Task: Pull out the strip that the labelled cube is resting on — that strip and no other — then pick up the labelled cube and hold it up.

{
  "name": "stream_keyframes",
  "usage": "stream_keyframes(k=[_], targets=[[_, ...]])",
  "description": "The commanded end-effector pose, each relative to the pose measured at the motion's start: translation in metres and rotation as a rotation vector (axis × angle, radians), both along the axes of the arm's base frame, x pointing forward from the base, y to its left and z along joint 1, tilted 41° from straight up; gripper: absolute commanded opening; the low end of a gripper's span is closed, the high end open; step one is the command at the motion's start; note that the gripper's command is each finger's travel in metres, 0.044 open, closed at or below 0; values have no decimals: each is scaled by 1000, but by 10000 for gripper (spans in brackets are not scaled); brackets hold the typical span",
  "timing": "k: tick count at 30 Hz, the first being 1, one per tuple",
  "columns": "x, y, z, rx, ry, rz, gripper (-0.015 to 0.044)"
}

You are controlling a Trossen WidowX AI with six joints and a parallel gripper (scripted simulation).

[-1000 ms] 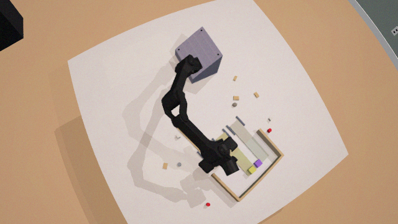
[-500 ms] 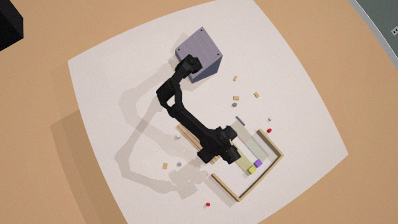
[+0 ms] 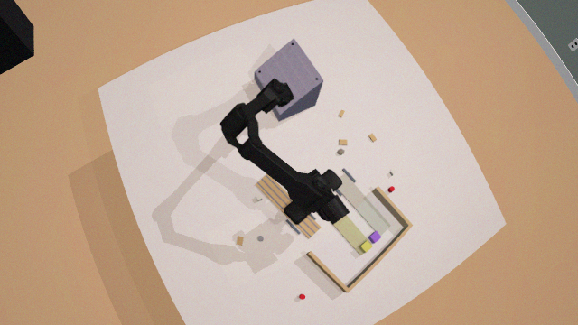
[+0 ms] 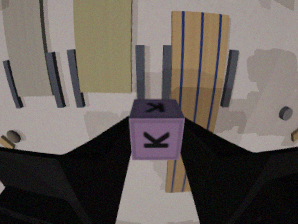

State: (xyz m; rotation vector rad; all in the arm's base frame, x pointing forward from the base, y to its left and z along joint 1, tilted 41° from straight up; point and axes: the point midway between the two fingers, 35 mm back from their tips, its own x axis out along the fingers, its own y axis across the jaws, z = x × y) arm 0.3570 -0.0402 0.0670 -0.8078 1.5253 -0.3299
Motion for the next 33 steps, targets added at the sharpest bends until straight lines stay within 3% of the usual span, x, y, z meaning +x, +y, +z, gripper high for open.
stream_keyframes(k=[1,14,33], targets=[[-15,3,-1,3,-10,-1,0],[-60,7,-11,2,-3,1,0],[-63,31,16,3,-2,1,0]])
